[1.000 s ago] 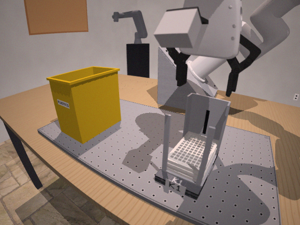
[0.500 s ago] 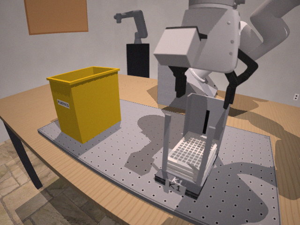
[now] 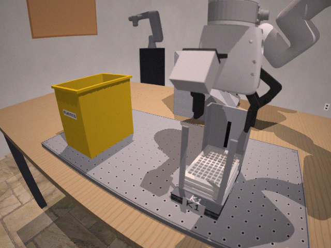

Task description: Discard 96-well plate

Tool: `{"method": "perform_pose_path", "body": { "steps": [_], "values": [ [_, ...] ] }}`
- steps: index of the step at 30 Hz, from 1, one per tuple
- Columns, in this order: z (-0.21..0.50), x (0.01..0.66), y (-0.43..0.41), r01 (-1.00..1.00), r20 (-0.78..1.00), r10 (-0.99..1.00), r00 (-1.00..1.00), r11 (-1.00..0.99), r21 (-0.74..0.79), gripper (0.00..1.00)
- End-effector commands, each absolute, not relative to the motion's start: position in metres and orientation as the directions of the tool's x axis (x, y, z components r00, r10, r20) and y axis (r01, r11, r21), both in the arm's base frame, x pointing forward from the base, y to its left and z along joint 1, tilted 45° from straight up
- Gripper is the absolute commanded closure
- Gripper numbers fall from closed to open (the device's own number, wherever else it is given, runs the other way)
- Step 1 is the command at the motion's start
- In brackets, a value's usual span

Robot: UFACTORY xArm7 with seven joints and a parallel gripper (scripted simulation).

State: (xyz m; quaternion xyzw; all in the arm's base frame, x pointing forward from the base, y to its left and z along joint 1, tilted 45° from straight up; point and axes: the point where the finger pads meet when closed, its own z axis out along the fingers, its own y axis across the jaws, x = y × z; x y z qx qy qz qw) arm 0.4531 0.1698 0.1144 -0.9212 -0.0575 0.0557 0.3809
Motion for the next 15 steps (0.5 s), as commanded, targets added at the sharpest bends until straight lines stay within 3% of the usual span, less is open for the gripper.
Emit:
{"method": "perform_pose_path", "body": {
  "steps": [1,15],
  "values": [
    [0.112,0.454,0.172,0.063,-0.055,0.145,0.988,-0.704,-0.707,0.0],
    [0.098,0.451,0.186,0.063,-0.055,0.145,0.988,-0.704,-0.707,0.0]
  ]
}}
